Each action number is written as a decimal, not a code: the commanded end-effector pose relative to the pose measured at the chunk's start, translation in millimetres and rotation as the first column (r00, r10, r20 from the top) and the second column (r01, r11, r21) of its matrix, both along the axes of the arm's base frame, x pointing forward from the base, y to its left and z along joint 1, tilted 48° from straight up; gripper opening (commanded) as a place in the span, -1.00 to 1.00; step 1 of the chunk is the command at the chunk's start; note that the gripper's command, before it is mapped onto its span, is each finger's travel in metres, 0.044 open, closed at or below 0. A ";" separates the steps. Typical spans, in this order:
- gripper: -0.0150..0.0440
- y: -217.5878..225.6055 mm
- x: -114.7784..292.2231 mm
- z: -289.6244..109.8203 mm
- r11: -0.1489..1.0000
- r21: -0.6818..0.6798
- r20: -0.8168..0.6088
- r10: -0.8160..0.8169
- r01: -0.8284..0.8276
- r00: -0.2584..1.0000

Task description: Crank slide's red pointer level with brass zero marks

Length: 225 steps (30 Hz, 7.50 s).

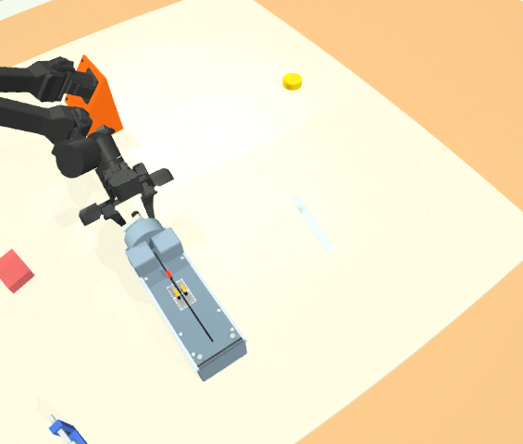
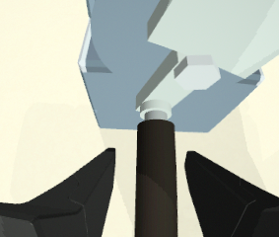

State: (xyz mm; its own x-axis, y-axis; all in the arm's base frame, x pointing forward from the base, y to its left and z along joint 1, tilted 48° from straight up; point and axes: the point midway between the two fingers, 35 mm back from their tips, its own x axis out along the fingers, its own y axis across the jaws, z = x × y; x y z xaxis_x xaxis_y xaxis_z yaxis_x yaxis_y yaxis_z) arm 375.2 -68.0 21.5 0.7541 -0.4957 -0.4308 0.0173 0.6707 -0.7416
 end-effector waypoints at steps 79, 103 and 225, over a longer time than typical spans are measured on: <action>-0.49 2.5 -3.1 52.9 1.000 0.001 0.000 0.008 -0.008 1.000; -0.49 31.3 -4.0 51.6 1.000 0.003 0.000 0.008 -0.008 1.000; -0.49 40.5 -1.5 8.4 1.000 0.003 -0.001 0.008 -0.008 1.000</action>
State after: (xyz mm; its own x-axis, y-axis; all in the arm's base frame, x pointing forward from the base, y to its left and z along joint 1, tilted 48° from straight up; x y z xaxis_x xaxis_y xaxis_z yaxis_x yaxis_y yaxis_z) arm 373.4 -26.3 31.8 0.7585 -0.4913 -0.4281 0.0176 0.6721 -0.7402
